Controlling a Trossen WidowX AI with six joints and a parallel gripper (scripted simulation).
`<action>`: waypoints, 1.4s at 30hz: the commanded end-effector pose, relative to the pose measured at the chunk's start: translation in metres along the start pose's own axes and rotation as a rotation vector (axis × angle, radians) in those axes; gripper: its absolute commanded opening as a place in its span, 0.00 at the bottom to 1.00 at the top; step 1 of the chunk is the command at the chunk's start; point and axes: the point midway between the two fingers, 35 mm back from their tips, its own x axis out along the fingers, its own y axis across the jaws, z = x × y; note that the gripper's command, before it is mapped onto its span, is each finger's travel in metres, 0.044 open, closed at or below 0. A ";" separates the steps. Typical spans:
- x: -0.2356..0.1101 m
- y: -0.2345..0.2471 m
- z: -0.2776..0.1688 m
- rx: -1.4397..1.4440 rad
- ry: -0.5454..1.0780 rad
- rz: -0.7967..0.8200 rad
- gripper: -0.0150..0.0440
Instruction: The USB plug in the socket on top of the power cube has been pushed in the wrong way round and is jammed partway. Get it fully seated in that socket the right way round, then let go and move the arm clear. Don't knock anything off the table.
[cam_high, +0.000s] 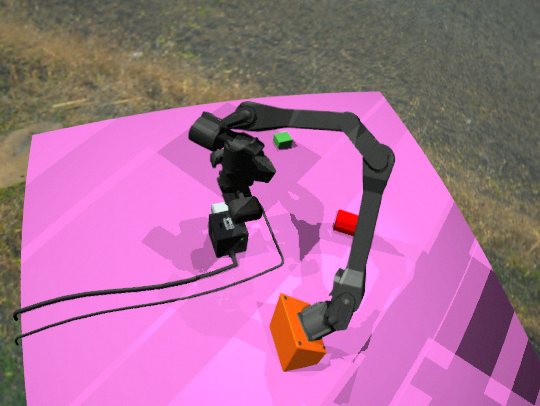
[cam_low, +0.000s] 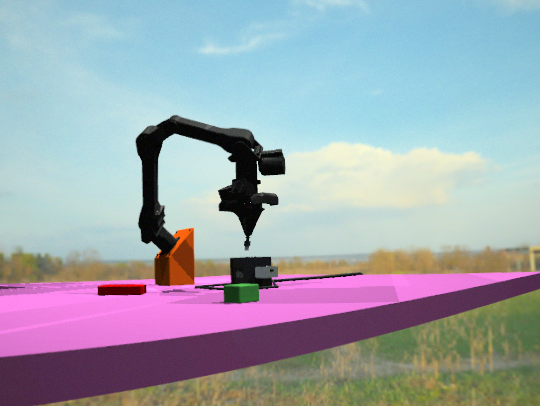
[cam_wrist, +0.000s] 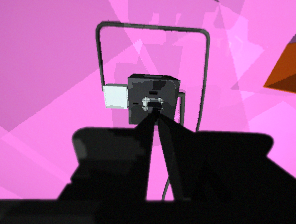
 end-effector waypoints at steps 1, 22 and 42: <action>0.000 0.000 0.000 -0.001 0.008 0.000 0.25; 0.002 0.000 -0.002 0.001 0.024 0.000 0.25; 0.005 0.000 -0.003 0.002 0.040 0.001 0.25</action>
